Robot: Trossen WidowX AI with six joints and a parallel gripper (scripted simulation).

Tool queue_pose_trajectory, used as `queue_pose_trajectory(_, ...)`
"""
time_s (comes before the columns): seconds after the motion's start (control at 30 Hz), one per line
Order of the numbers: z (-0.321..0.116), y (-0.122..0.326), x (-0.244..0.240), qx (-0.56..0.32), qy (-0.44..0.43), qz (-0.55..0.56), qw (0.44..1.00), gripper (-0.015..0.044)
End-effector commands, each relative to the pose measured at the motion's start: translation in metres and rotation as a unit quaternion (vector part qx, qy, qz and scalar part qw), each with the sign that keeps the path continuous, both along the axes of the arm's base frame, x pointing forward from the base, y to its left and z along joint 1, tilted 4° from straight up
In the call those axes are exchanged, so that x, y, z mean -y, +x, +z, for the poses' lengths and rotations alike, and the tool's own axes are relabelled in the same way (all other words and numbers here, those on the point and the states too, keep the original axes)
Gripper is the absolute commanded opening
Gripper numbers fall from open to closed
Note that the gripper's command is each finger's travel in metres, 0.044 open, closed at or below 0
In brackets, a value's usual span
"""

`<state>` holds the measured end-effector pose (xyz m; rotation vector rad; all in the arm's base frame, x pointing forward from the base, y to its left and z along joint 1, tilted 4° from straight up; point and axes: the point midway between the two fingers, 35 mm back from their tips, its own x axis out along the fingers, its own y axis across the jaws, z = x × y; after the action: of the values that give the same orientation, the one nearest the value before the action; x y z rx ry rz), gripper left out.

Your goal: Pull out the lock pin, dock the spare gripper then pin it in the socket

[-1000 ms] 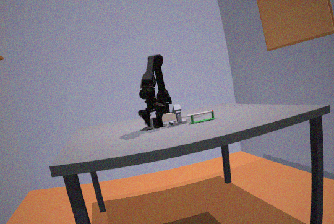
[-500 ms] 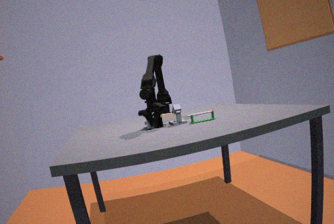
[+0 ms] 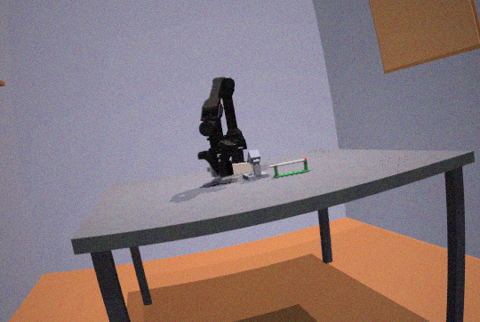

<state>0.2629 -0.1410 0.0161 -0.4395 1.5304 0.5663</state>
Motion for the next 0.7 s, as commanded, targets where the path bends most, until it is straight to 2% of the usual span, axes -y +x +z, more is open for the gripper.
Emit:
queue_pose_trajectory(0.0,0.0192,0.0048,0.0038,0.013,-0.009,0.001,1.0,0.0)
queue_pose_trajectory(0.2,0.012,0.0024,0.0018,0.006,-0.004,-0.009,1.0,0.0)
queue_pose_trajectory(0.67,0.0126,0.0003,0.0023,-0.005,-0.011,-0.182,0.983,0.0)
